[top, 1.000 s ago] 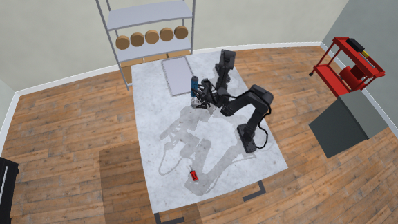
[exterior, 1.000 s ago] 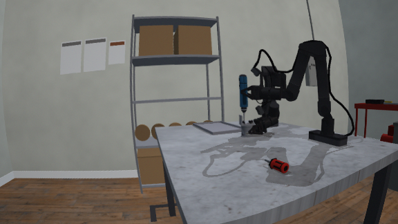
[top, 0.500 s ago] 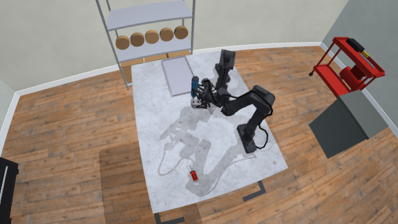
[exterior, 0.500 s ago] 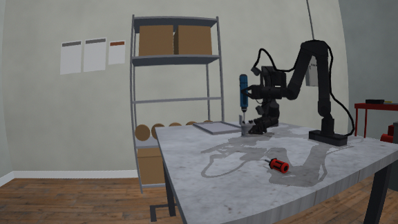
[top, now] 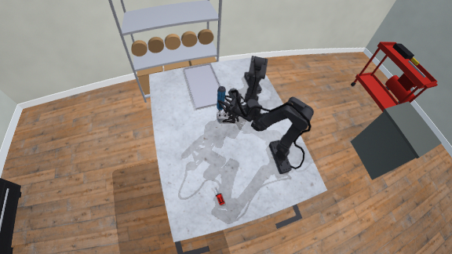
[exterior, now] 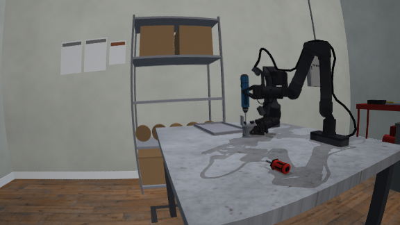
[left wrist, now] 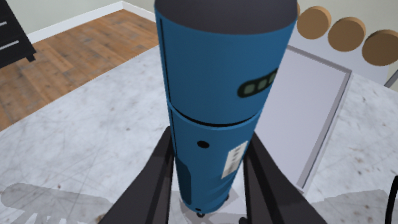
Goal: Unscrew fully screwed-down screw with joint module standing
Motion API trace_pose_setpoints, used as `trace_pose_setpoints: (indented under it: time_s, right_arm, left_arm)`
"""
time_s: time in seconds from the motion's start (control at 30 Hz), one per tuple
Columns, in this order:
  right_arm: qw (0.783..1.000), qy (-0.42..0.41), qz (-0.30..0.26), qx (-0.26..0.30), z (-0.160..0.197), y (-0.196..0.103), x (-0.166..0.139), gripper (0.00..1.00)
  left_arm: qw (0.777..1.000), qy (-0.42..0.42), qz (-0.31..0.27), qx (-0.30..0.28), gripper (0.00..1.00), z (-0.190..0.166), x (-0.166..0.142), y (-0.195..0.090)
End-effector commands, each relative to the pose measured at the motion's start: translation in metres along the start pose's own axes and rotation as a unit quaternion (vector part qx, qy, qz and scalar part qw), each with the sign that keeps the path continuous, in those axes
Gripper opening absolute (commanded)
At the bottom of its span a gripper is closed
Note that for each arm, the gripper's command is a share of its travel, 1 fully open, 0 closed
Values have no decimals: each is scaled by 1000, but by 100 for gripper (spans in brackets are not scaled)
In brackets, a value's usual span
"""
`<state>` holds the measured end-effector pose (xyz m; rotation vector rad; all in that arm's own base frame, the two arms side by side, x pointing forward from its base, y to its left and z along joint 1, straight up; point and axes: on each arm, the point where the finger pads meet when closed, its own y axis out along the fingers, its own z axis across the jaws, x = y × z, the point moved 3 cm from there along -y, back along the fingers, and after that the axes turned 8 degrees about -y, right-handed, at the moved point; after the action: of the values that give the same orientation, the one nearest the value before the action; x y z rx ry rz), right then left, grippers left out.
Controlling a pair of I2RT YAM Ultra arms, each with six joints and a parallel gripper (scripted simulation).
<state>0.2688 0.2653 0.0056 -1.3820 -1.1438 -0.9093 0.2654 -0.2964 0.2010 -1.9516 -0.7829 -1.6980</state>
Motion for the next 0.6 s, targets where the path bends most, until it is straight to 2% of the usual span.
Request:
trace_pose_setpoints:
  time_s: [0.0,0.57]
  right_arm:
    - [1000,5,-3,0,1,0,3,59]
    - [1000,5,-3,0,1,0,3,59]
  left_arm:
    - [998,-1,-59,-9,42,-6,41,5]
    - [998,-1,-65,-10,42,-7,46,6]
